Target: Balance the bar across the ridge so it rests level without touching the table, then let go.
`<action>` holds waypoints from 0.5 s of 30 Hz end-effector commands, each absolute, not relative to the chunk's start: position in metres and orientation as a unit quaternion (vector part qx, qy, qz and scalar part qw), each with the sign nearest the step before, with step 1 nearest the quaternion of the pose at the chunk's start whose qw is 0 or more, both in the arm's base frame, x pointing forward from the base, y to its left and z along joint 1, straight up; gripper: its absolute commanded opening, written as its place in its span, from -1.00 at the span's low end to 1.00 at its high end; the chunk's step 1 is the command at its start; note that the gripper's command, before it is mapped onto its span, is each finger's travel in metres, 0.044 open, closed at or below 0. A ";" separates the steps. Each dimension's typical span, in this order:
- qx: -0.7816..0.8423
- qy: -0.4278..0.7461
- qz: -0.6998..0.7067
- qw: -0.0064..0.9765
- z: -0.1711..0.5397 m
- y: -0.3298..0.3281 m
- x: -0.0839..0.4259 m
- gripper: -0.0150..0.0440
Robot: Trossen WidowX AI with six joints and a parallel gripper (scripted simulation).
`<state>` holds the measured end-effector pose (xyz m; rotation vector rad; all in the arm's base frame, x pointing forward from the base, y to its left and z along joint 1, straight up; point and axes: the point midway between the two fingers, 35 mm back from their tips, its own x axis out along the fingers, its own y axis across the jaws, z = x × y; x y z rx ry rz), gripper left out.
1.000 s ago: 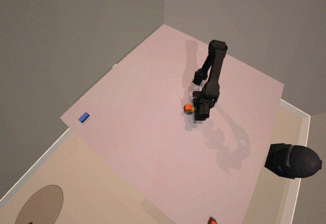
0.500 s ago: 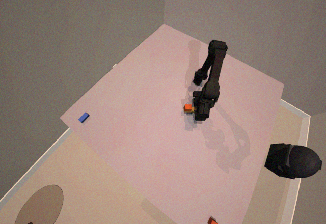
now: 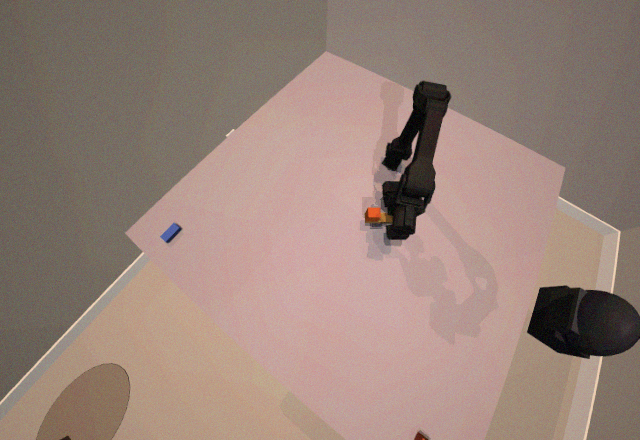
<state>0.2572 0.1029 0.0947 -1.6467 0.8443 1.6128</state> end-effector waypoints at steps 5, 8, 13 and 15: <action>-0.632 0.324 0.618 0.337 0.151 0.104 0.260 1.00; -0.632 0.324 0.619 0.337 0.187 0.102 0.256 1.00; -0.632 0.324 0.619 0.337 0.195 0.102 0.254 1.00; -0.632 0.324 0.619 0.337 0.195 0.102 0.254 1.00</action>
